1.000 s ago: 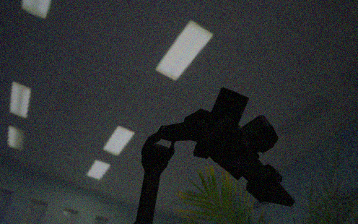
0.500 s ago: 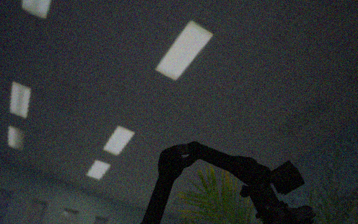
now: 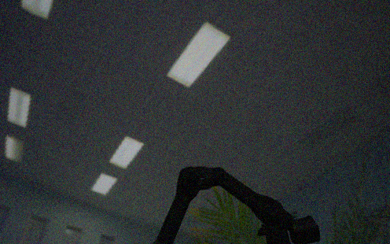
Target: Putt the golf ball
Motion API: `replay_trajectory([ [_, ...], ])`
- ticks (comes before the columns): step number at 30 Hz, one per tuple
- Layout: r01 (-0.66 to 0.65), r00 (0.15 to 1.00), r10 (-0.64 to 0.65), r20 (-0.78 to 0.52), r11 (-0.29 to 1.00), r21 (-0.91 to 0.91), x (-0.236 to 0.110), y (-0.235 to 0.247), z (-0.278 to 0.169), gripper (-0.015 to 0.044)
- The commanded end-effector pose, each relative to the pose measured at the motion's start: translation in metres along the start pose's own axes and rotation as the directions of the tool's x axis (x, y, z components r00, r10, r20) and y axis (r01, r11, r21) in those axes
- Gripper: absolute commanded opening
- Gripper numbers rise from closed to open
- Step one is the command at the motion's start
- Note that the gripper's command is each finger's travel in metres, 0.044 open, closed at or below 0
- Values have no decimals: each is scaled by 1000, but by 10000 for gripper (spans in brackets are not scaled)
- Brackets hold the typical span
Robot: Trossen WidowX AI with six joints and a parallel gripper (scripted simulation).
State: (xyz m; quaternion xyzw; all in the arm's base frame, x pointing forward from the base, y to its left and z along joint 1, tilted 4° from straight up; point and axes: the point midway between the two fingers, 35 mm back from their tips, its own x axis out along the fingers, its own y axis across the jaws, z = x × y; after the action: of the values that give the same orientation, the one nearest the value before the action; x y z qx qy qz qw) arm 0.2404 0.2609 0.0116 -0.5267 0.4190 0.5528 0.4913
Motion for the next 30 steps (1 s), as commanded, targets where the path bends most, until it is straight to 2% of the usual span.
replay_trajectory([
  [1, -10, 1000, 10, -14, 1000, -7, 16, 4, -5, 440],
  [5, -10, 1000, 10, -14, 1000, -7, 18, 4, -5, 440],
  [10, -11, 1000, 10, -14, 1000, -7, 38, 5, -8, 440],
  [30, -11, 1000, 10, -15, 1000, -7, 62, 5, -11, 440],
])
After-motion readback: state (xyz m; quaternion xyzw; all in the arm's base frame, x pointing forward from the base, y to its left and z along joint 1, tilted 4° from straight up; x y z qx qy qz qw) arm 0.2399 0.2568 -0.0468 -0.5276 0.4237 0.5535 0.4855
